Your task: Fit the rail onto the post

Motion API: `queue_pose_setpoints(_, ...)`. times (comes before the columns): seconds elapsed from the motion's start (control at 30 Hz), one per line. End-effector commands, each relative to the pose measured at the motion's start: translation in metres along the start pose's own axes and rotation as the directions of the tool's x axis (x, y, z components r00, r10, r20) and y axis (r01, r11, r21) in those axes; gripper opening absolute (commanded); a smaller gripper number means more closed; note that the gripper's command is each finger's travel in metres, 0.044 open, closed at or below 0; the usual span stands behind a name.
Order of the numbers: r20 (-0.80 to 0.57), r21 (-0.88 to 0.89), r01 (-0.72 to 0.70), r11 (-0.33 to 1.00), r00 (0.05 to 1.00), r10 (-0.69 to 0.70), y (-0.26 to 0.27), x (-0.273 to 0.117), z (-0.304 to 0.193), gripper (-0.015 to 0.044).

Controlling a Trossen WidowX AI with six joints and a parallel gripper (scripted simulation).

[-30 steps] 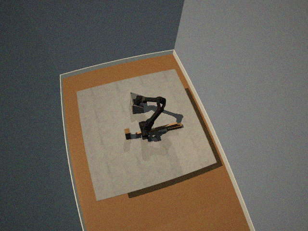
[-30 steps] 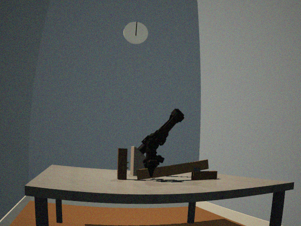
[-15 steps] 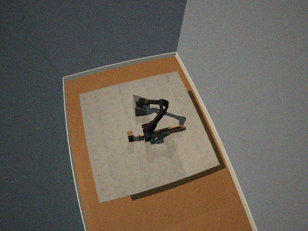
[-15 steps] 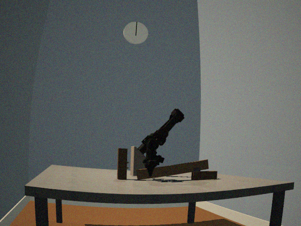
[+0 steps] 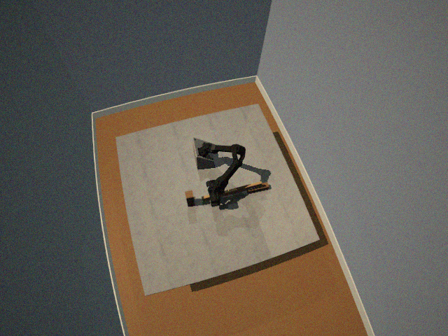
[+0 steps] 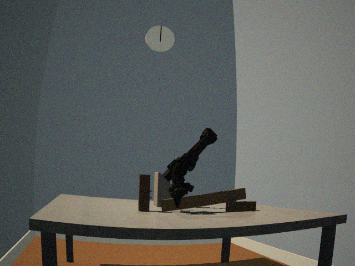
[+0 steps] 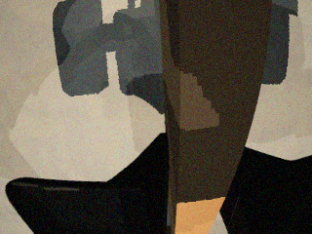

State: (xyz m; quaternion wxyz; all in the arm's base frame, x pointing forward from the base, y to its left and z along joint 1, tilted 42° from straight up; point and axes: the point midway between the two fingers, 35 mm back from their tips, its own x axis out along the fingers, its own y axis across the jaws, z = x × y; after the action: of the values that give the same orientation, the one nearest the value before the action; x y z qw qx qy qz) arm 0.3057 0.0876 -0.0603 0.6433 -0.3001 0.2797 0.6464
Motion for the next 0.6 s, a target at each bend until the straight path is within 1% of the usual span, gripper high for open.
queue_pose_setpoints(0.0,0.005,-0.001,0.001,1.000,1.000,-0.001,-0.0004,-0.0026,-0.0001,0.0000)
queue_pose_setpoints(0.57,0.005,-0.001,0.001,1.000,1.000,-0.001,-0.0036,-0.0112,-0.0002,0.0000)
